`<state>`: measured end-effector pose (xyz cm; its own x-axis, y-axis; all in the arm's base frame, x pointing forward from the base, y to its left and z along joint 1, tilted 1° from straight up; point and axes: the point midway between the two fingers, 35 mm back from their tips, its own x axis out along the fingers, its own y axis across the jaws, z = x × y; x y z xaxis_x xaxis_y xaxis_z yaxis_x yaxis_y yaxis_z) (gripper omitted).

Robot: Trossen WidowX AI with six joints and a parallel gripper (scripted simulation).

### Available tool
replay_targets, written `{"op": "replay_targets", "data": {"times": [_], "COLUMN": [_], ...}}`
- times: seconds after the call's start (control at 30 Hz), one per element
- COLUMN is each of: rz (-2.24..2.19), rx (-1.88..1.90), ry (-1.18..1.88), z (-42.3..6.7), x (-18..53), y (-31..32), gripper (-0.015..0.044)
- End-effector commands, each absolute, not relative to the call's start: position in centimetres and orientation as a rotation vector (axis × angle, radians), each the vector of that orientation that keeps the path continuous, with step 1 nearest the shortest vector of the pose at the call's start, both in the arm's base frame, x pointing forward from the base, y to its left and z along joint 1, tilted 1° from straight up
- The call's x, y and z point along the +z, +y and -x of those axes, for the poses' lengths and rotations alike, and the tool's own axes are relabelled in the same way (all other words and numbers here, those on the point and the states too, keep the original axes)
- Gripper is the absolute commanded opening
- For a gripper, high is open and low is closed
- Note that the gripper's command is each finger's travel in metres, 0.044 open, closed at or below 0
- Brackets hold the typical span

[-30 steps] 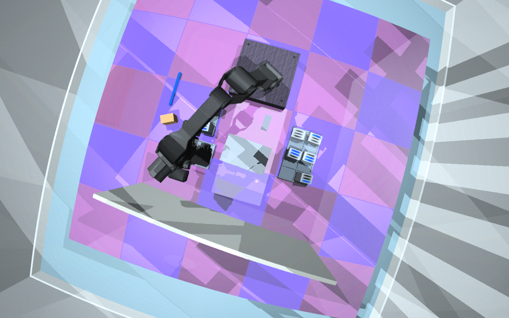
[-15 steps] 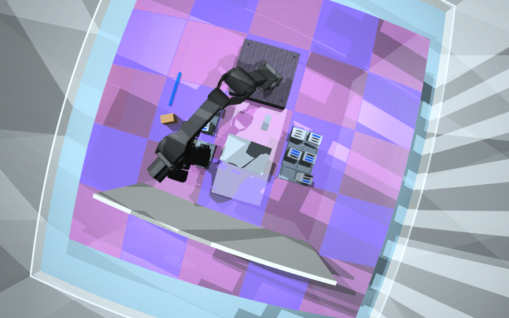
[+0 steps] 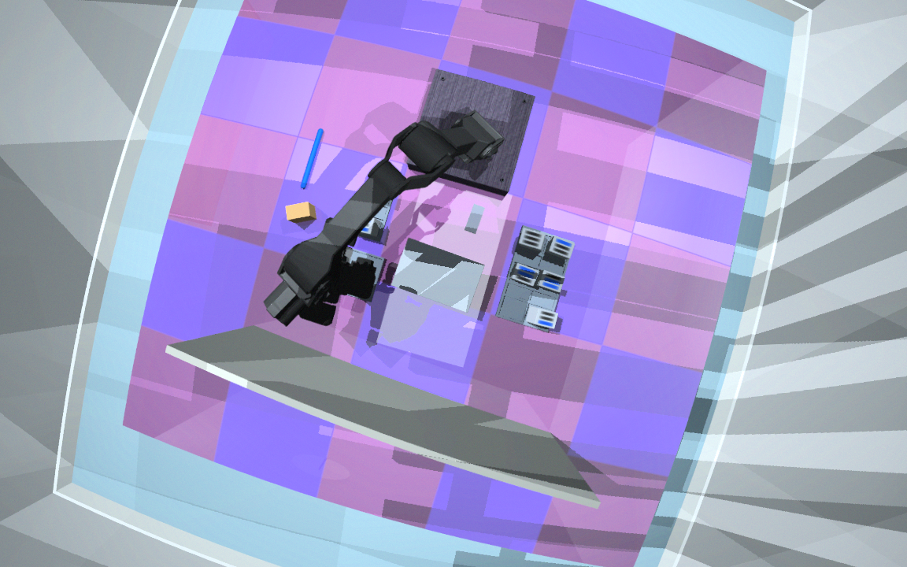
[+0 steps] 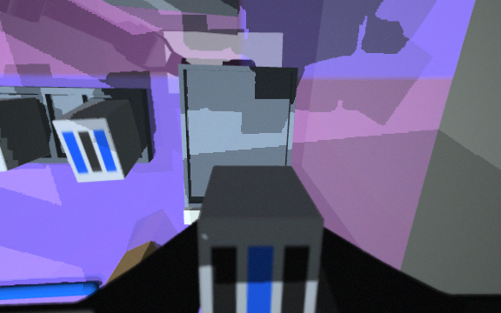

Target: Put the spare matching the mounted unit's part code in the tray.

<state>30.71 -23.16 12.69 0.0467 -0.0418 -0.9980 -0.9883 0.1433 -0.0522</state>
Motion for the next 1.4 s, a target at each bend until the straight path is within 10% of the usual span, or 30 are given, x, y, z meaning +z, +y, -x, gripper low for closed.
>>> {"op": "replay_targets", "data": {"times": [0.0, 1.37], "rz": [1.151, 1.151], "rx": [1.058, 1.058], "ry": [1.264, 1.264], "z": [-30.7, -31.0], "x": [12.0, 8.3], "y": [-23.1, -23.4], "gripper": [0.0, 0.0]}}
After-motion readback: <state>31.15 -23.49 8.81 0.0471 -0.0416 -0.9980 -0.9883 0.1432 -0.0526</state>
